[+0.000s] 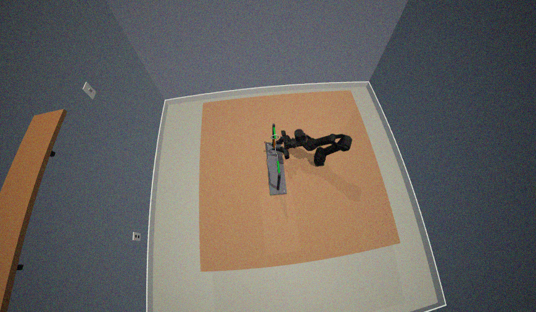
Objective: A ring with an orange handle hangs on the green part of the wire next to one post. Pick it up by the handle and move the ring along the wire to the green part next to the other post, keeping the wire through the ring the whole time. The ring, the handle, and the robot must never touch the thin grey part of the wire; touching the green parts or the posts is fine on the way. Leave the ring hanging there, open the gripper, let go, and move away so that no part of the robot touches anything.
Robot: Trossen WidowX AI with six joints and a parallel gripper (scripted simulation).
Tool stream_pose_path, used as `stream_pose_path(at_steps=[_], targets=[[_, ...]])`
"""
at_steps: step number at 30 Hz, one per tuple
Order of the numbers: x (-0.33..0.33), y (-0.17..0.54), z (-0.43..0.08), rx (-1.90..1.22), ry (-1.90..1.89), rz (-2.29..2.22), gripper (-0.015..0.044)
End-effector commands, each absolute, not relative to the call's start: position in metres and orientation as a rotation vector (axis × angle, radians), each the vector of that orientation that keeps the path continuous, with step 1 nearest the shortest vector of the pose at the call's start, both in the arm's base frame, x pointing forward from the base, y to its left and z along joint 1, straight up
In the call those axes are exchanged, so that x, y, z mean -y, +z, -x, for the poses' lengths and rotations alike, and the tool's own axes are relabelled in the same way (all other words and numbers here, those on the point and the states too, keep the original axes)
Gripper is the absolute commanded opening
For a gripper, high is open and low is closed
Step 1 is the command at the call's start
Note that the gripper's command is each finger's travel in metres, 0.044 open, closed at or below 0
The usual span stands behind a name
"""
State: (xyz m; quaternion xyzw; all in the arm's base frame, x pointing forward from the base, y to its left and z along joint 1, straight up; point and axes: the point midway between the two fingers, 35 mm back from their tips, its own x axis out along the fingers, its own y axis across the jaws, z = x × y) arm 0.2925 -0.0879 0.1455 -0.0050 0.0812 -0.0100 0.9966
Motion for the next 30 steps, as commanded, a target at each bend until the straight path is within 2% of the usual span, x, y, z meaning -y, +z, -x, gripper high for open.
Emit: stream_pose_path(at_steps=[1,30], targets=[[0.0886,0.1458,-0.3007,-0.157,-0.025,0.009,0.016],[0.0869,0.1426,-0.3091,-0.155,-0.025,0.008,0.016]])
